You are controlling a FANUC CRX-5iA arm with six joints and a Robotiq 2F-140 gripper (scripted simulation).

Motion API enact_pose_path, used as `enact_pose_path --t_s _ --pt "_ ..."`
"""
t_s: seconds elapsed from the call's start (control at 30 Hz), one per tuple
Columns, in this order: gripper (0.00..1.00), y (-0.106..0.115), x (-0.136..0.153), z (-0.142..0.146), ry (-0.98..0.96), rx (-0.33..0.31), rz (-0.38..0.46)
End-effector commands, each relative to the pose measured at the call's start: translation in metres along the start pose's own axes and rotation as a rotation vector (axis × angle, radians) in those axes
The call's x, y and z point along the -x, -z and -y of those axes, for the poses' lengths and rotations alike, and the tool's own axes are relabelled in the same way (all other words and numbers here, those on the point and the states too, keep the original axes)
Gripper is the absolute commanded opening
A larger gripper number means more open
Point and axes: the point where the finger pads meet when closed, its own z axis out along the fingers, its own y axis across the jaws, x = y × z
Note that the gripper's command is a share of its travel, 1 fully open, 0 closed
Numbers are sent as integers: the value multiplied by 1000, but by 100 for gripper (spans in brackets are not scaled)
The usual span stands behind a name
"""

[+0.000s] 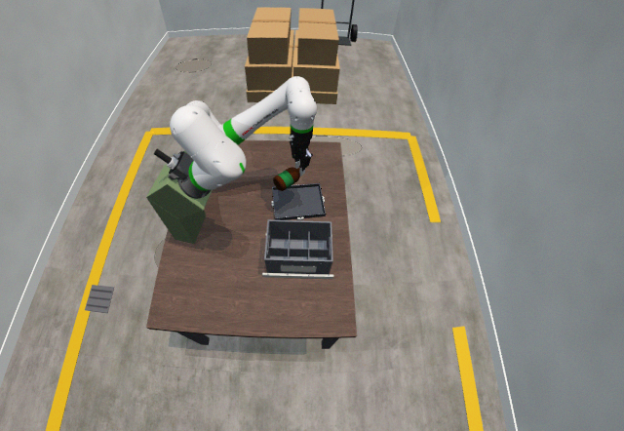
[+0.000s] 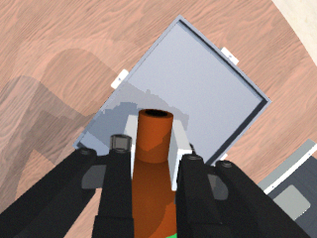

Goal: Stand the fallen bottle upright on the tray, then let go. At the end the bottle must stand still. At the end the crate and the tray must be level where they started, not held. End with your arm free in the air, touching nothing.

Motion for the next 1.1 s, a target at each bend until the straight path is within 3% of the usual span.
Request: enact_pose_path --t_s 0.0,1.07 --pt "0 0 0 0 -31 0 0" --pt "0 0 0 0 -54 0 0"
